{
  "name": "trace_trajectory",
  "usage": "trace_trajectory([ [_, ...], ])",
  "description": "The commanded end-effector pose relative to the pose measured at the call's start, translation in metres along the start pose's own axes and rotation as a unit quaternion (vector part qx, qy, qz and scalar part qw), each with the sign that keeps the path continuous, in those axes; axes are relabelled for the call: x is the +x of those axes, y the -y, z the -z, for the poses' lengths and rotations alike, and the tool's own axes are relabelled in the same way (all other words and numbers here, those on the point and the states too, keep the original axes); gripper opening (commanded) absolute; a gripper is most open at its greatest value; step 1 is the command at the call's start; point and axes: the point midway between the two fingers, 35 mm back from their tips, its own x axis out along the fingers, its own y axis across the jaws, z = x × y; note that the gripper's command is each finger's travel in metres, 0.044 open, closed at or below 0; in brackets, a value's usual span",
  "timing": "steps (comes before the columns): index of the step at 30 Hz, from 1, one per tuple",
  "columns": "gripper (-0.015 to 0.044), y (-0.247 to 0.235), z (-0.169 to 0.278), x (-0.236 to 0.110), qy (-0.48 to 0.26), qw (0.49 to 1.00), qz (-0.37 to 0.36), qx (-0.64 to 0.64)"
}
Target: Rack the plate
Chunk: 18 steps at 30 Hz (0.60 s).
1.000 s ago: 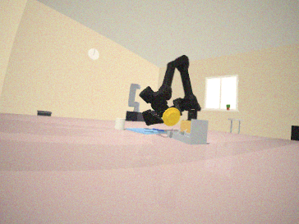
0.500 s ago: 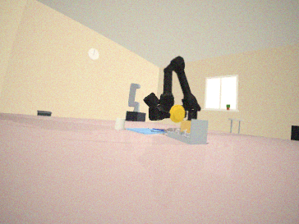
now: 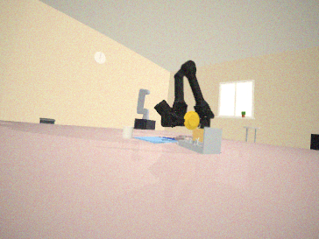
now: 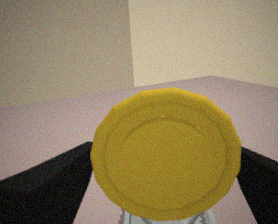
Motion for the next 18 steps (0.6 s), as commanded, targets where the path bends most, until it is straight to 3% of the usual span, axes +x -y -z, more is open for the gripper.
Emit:
trace_trajectory([
  [1, 0.0000, 0.003, 0.004, 0.003, -0.006, 1.000, 0.001, 0.009],
  [18, 0.0000, 0.008, 0.021, 0.010, -0.009, 1.000, -0.002, -0.018],
])
